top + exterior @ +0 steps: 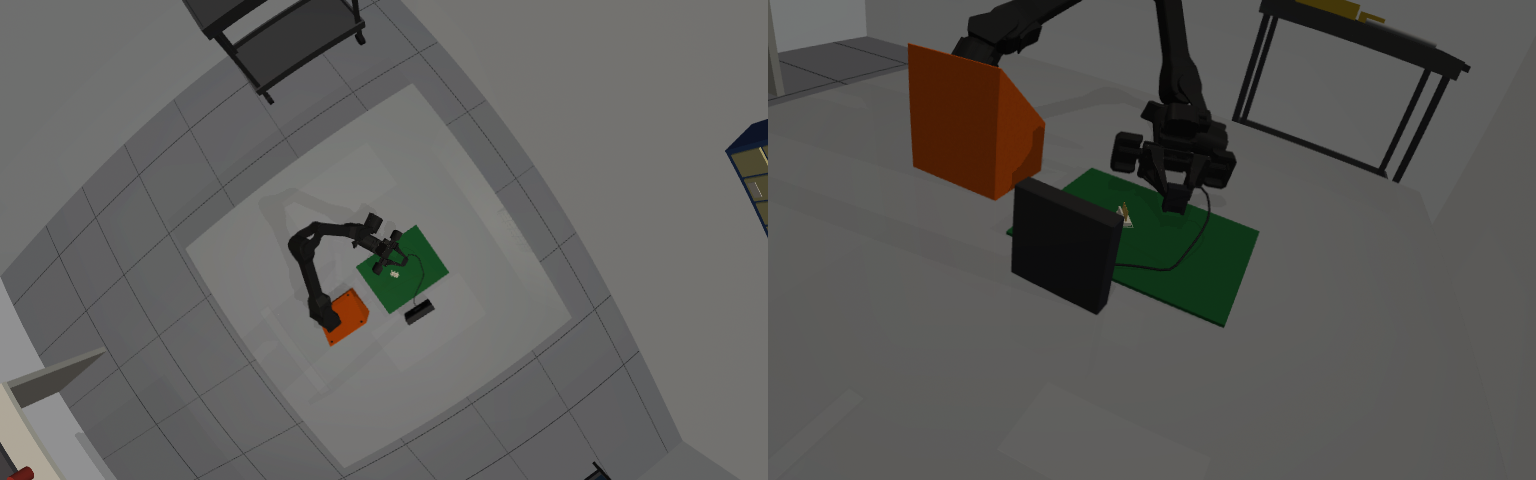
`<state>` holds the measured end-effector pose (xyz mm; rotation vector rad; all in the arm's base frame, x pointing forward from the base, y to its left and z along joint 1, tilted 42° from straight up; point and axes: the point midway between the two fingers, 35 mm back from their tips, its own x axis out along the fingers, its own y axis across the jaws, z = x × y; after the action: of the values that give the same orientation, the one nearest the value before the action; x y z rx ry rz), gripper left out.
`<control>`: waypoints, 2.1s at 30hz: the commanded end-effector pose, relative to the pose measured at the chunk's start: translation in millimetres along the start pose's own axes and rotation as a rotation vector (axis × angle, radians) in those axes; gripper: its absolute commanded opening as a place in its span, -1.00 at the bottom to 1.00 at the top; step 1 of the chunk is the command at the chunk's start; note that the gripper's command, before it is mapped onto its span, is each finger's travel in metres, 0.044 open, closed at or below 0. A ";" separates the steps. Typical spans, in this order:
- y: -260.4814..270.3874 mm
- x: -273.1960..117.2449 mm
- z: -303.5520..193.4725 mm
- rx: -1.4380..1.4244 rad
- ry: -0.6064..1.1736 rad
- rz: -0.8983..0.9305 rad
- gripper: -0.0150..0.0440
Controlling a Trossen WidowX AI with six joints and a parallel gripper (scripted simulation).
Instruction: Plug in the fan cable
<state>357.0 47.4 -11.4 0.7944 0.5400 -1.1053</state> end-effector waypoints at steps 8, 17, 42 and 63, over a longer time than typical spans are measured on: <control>1.6 1.9 -10.2 0.006 -0.004 0.005 -0.49; 1.0 3.5 -18.3 0.006 -0.004 0.005 -0.49; -2.4 6.1 -29.4 -0.001 0.000 -0.001 -0.49; -2.4 6.1 -29.4 -0.001 0.000 -0.001 -0.49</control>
<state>357.2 67.0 -34.8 0.7952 0.5404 -1.1058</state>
